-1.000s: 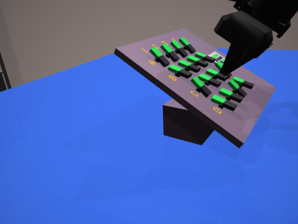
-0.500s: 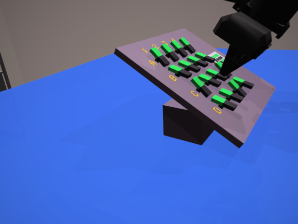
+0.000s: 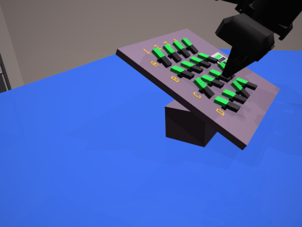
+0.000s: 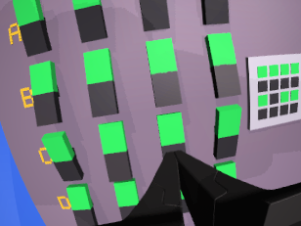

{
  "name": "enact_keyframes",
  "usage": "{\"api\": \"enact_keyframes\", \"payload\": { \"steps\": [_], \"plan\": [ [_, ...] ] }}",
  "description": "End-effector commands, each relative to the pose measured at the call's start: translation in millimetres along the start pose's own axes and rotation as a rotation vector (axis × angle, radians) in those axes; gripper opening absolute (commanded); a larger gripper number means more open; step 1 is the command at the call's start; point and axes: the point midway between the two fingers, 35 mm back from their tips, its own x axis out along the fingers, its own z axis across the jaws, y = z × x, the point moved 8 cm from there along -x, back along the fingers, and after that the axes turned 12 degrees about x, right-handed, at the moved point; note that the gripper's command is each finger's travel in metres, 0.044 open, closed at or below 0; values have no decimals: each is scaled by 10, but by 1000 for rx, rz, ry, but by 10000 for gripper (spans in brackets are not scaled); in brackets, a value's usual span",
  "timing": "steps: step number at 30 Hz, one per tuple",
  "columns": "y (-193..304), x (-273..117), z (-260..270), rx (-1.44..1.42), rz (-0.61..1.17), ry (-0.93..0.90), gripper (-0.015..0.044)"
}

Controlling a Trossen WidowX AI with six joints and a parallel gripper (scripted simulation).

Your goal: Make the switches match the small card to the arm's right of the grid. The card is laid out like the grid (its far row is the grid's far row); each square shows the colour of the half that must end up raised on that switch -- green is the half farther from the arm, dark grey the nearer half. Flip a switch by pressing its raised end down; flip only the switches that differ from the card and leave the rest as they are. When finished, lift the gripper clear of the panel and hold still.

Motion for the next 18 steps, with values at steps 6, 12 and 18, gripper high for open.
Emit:
{"api": "enact_keyframes", "payload": {
  "steps": [6,12,18],
  "plan": [
    [15,24,-7,-8,1,5,0],
    [15,32,-7,-8,1,5,0],
    [16,40,-7,-8,1,5,0]
  ]
}}
